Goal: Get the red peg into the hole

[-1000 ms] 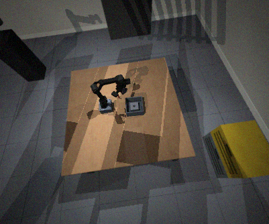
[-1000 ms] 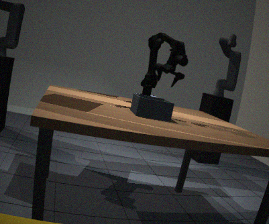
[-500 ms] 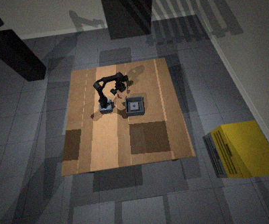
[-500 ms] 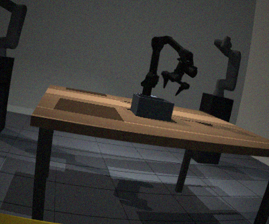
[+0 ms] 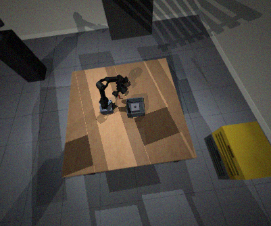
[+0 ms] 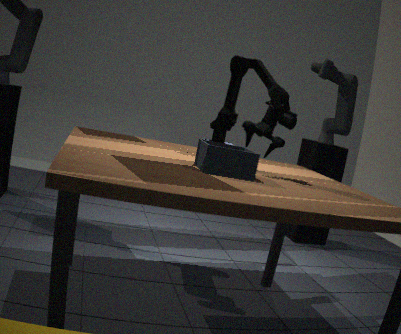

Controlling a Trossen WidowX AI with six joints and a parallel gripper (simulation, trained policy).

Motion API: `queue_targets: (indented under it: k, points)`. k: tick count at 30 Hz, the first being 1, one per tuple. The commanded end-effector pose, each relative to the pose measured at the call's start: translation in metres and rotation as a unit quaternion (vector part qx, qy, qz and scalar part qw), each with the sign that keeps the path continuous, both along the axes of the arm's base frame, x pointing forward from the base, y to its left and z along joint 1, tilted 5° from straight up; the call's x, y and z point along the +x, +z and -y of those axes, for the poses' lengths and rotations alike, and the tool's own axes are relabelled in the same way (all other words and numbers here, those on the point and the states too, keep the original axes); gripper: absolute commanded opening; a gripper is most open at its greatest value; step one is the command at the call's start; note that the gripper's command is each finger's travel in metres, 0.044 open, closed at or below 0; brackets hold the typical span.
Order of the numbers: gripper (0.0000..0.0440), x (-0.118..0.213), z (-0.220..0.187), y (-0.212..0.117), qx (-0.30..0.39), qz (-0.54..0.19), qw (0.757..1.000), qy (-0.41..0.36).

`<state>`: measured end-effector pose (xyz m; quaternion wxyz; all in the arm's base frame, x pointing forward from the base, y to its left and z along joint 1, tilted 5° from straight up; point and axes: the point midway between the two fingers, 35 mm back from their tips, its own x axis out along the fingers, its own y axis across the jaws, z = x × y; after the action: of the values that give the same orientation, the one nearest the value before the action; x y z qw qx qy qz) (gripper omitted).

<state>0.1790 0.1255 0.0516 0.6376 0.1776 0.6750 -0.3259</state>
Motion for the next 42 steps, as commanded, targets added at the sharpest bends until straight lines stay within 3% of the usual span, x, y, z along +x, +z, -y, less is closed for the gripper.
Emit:
queue_targets:
  k: [1, 7, 9, 25, 42]
  points:
    - [0.0440, 0.000, 0.001, -0.017, -0.004, 0.007, 1.000, 0.000]
    - [0.0436, 0.004, 0.001, -0.040, -0.001, 0.020, 1.000, 0.003]
    - [0.0411, 0.003, 0.002, -0.047, -0.002, 0.019, 1.000, 0.004]
    - [0.0009, -0.013, 0.013, -0.074, -0.028, -0.024, 0.999, 0.008]
    - [0.0000, 0.024, 0.023, -0.005, -0.048, 0.049, 0.997, 0.023]
